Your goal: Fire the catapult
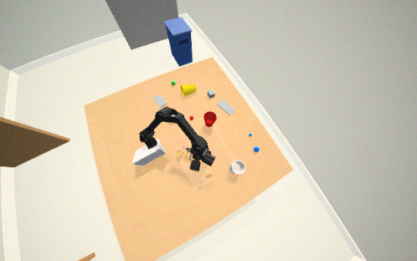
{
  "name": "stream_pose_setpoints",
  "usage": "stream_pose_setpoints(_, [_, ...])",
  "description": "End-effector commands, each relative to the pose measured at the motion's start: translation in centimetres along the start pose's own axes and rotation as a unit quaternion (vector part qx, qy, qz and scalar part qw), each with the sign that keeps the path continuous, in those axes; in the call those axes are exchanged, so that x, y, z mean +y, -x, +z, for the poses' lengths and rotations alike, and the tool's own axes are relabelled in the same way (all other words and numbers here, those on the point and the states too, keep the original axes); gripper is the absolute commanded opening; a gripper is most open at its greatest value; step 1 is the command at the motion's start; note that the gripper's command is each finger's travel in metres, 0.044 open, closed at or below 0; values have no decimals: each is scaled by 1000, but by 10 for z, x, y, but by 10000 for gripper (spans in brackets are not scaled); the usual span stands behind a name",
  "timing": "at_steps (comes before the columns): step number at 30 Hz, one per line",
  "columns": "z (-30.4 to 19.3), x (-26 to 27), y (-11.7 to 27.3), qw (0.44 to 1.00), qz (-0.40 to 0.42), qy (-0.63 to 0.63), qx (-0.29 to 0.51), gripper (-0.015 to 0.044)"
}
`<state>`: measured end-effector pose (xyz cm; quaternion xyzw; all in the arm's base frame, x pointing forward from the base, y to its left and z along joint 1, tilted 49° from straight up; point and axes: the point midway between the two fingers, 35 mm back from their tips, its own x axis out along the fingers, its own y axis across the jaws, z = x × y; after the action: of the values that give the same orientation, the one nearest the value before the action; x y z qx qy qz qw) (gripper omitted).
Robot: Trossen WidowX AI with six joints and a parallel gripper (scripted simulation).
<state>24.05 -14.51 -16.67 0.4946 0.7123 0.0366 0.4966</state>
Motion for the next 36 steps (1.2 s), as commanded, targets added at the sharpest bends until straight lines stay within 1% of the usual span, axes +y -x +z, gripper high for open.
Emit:
stream_pose_setpoints(1, [0, 0, 1, 1000, 0, 2, 0, 0])
stream_pose_setpoints(3, [0, 0, 1, 1000, 0, 2, 0, 0])
stream_pose_setpoints(17, [0, 0, 1, 1000, 0, 2, 0, 367])
stream_pose_setpoints(19, [2, 0, 11, 1000, -1, 1, -1, 420])
stream_pose_setpoints(20, [3, 0, 25, 1000, -1, 1, -1, 440])
stream_pose_setpoints(23, [3, -1, 75, 1000, -2, 0, -1, 440])
stream_pose_setpoints(25, [-1, -1, 98, 1000, -2, -1, -1, 440])
stream_pose_setpoints(28, [-1, -1, 101, 1000, -2, -1, -1, 440])
stream_pose_setpoints(29, [2, -2, 86, 1000, 1, -3, -5, 440])
stream_pose_setpoints(36, [-3, -2, 94, 1000, 1, -2, -7, 440])
